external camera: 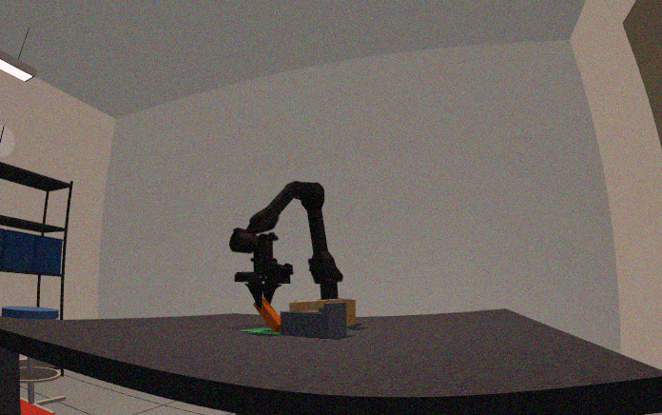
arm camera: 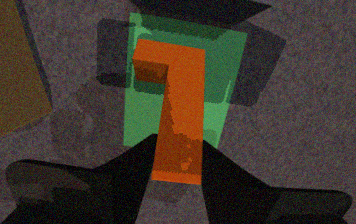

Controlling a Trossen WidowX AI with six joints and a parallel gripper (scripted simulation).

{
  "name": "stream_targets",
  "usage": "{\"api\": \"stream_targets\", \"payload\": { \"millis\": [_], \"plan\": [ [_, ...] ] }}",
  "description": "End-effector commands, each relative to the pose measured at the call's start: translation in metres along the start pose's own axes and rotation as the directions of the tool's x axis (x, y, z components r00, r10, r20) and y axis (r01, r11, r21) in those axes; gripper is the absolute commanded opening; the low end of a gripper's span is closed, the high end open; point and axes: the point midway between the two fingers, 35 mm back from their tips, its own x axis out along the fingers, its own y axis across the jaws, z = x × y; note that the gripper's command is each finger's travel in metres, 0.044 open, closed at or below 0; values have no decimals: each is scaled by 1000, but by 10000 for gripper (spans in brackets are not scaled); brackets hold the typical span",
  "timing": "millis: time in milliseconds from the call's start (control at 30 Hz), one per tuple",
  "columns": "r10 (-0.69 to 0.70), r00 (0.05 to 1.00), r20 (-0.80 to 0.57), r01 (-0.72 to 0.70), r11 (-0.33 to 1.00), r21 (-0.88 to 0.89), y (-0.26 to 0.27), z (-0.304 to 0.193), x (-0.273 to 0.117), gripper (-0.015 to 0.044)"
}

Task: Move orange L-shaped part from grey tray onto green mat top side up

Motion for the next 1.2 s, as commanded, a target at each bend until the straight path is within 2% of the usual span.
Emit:
{"api": "stream_targets", "payload": {
  "millis": [0,133,200,233,333,1167],
  "plan": [
    [0,1000,0,0,1000,0,0,0,0,236],
    [-1,1000,-1,1,1000,-1,-3,-1,-23,341],
    [-1,1000,-2,1,1000,-2,-4,-1,-47,394],
    [-1,1000,-3,1,1000,-3,-4,-1,-63,400],
    [-1,1000,-4,1,1000,-4,0,0,-90,400],
    [-17,1000,-2,17,1000,-8,-4,-1,-86,400]
  ]
}}
